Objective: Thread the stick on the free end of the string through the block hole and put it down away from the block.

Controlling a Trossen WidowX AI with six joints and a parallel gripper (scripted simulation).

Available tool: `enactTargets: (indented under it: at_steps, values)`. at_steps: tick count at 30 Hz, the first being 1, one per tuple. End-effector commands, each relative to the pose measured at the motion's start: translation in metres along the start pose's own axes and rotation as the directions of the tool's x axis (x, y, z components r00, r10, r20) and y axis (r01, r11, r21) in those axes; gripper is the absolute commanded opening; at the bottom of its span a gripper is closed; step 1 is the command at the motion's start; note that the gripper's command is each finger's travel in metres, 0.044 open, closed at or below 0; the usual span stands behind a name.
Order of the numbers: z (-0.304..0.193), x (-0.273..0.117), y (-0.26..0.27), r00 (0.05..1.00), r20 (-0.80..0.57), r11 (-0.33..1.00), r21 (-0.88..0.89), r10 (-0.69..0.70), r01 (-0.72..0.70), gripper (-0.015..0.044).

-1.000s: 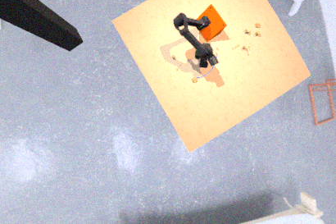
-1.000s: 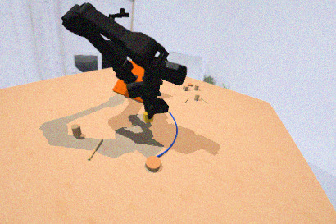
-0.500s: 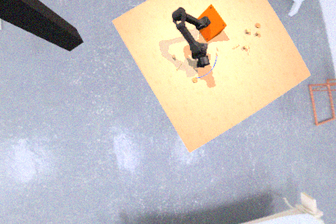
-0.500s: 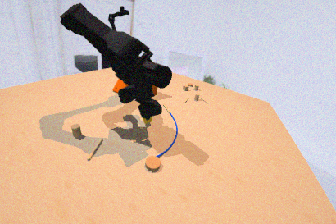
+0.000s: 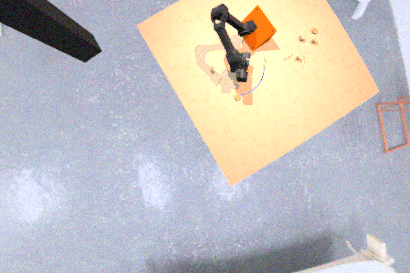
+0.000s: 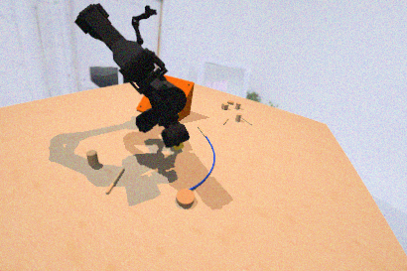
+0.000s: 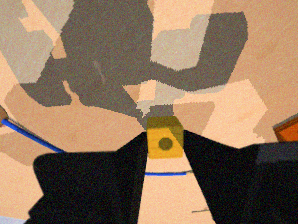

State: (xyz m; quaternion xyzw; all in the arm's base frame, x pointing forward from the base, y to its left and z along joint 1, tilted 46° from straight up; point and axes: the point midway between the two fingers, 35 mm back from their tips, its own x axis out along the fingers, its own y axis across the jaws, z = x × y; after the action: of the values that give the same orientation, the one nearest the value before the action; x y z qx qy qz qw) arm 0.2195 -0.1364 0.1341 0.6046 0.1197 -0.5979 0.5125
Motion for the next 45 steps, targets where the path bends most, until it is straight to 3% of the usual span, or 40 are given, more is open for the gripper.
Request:
enactTargets:
  at_steps: [1, 45]
  values:
    - [0.002, 0.001, -0.001, 0.999, -0.046, 1.000, -0.004, 0.002, -0.002, 0.0000]
    - [0.027, 0.004, 0.000, 0.882, -0.472, 0.999, -0.032, -0.003, -0.013, 0.0000]
